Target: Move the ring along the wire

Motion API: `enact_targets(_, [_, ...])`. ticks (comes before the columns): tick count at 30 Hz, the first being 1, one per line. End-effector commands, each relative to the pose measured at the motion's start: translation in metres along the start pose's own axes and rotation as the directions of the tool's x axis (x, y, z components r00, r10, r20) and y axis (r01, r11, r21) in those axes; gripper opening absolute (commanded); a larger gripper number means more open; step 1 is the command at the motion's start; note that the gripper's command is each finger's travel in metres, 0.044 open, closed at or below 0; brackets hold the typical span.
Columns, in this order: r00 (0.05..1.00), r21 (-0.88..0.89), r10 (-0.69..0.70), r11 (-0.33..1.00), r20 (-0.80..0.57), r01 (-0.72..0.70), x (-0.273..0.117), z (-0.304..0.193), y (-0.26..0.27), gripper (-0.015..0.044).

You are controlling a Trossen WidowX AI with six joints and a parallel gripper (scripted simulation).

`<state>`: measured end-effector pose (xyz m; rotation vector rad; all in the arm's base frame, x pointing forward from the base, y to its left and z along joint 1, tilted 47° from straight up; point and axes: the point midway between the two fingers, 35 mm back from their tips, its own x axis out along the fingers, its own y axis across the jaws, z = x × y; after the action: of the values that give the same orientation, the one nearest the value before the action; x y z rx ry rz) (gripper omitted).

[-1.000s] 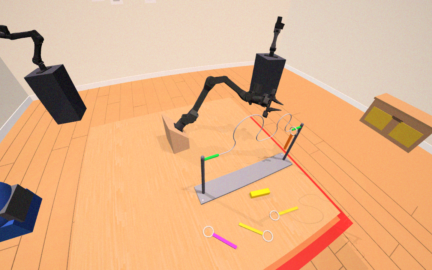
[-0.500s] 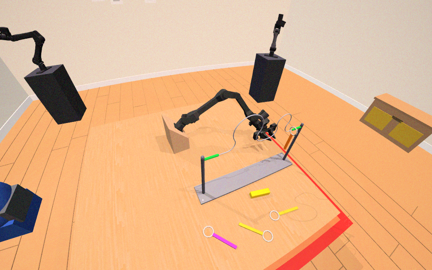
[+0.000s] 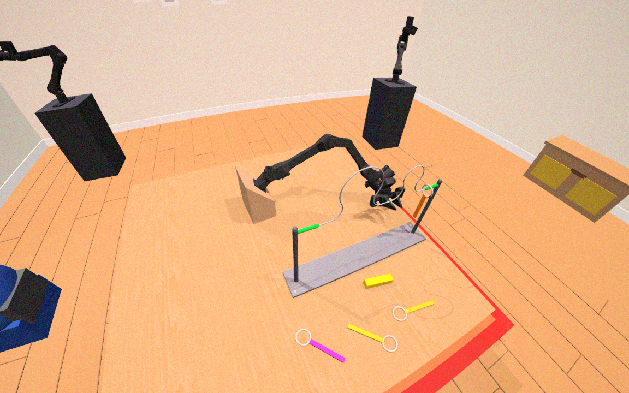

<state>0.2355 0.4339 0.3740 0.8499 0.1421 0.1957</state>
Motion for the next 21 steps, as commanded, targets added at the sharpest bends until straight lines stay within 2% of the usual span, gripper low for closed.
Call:
enact_targets(1, [1.0, 0.01, -0.003, 1.0, 0.019, 0.002, 0.025, 0.033, 0.001, 0.016])
enact_targets(21, [1.0, 0.009, 0.0, 1.0, 0.021, 0.0, 0.052, 0.044, 0.003, 0.016])
